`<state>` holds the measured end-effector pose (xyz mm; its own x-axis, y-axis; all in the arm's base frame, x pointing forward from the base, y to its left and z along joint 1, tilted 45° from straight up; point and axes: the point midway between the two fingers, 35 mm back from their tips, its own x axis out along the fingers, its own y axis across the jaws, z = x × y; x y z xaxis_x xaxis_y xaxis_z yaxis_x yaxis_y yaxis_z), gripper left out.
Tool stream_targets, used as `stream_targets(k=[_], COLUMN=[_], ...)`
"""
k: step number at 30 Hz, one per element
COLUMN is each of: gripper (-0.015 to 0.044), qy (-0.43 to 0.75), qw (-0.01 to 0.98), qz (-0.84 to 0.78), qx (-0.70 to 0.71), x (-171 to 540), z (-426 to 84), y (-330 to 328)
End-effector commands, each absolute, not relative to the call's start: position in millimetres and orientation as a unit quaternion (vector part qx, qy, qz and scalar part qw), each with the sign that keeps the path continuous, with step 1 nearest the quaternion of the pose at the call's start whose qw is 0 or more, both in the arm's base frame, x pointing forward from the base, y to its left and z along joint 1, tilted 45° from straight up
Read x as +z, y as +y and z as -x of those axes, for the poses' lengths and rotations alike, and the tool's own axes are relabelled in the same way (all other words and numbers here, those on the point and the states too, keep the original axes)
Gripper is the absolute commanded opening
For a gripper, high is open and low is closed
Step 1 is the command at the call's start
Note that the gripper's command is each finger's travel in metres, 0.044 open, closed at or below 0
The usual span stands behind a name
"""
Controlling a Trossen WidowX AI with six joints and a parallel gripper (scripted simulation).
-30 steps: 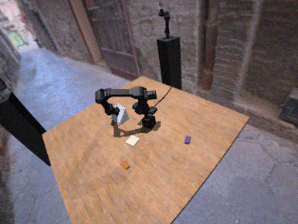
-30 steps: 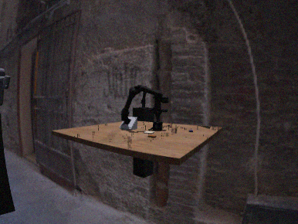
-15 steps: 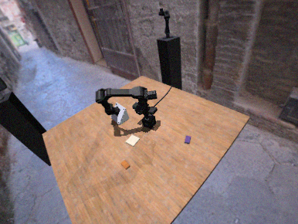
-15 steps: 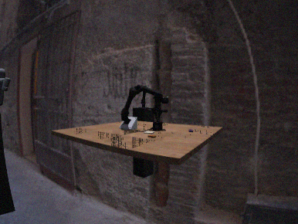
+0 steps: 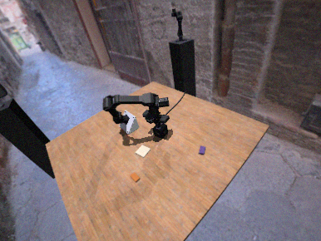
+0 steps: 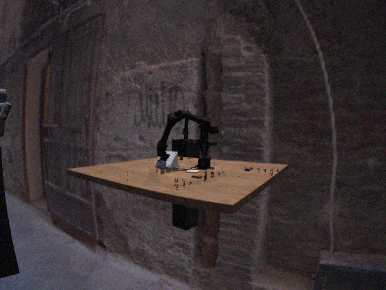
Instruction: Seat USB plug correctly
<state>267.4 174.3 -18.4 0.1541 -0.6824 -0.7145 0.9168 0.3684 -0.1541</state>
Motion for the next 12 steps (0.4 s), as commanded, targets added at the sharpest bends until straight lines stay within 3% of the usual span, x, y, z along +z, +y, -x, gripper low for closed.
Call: stream_targets(k=[1, 12], gripper=[0.0095, 0.0095], qy=[0.365, 0.365], qw=[0.742, 0.742], qz=[-0.161, -0.161], qx=[-0.538, -0.538], x=[-18.4, -10.6], z=[-267.4, -265.6], y=[174.3, 181.9])
